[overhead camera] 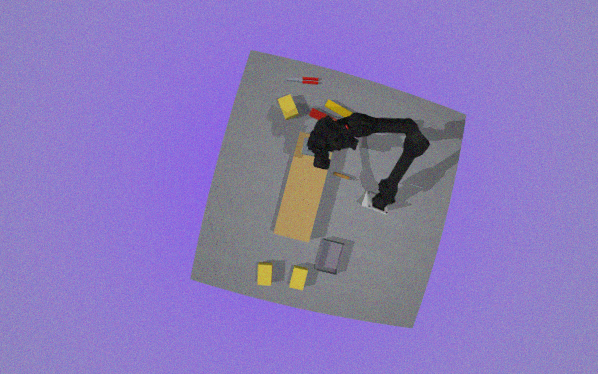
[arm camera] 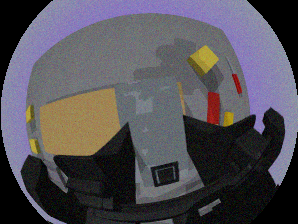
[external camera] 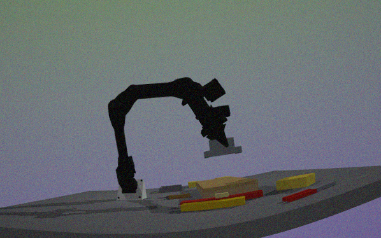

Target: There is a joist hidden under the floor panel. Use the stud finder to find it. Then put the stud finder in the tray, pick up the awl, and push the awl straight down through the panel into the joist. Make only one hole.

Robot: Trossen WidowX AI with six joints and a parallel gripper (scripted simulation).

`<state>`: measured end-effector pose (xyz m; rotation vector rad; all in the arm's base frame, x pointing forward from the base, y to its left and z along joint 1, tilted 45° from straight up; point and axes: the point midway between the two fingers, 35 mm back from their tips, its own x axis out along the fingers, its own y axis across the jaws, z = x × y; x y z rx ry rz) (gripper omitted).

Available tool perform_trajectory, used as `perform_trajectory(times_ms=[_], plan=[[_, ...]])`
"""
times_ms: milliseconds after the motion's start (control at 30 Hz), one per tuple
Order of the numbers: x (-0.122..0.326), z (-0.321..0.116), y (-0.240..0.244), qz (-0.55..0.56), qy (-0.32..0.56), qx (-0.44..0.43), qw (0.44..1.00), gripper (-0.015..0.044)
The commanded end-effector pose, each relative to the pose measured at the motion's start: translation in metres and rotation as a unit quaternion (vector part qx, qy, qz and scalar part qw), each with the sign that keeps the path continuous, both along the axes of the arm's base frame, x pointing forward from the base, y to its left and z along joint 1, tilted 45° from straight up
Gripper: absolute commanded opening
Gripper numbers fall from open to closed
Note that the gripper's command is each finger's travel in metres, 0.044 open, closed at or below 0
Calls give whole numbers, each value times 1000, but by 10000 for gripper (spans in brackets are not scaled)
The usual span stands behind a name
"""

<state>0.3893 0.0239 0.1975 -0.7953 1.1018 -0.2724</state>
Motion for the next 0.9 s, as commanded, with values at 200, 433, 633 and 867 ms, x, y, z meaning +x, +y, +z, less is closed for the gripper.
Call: perform_trajectory(times_ms=[200,433,633,867], plan=[[1,-65,91,120,86,23,989,0],[-16,-115,150,199,152,32,968,0],[-42,-157,196,261,208,34,942,0],[-83,-205,241,327,272,33,904,0]])
